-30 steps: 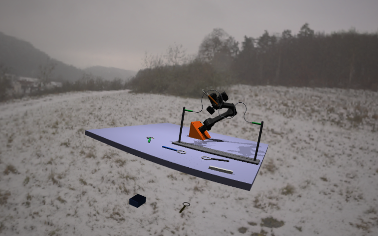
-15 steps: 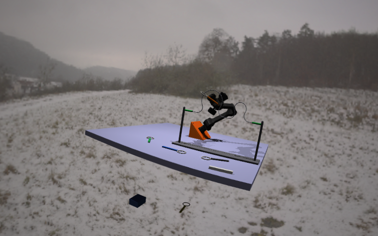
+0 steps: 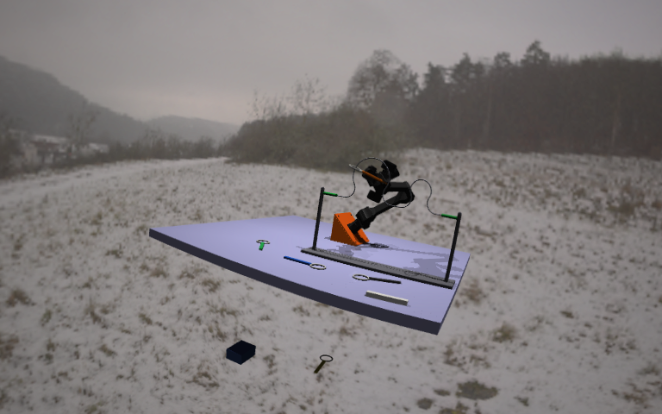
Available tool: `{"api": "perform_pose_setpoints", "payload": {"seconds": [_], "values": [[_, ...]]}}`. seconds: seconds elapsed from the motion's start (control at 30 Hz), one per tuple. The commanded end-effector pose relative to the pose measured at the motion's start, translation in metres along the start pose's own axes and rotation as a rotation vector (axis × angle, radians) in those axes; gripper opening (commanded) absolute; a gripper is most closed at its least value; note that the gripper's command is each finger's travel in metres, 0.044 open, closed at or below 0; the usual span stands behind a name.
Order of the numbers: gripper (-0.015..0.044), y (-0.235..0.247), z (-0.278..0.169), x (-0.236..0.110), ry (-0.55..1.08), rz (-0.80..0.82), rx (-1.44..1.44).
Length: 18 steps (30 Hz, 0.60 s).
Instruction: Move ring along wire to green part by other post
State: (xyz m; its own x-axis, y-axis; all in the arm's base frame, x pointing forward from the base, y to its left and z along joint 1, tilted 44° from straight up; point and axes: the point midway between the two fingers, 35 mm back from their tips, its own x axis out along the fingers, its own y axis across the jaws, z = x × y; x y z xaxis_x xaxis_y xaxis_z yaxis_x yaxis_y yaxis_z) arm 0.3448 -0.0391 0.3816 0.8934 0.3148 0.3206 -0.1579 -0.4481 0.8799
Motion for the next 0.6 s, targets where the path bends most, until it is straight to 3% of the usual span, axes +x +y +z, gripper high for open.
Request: {"api": "perform_pose_setpoints", "payload": {"seconds": [0.0,0.57], "values": [[-0.015,0.002,0.0012,0.0001,-0.011,0.029,0.048],[-0.015,0.0103,0.0021,0.0005,-0.034,0.131,0.236]]}}
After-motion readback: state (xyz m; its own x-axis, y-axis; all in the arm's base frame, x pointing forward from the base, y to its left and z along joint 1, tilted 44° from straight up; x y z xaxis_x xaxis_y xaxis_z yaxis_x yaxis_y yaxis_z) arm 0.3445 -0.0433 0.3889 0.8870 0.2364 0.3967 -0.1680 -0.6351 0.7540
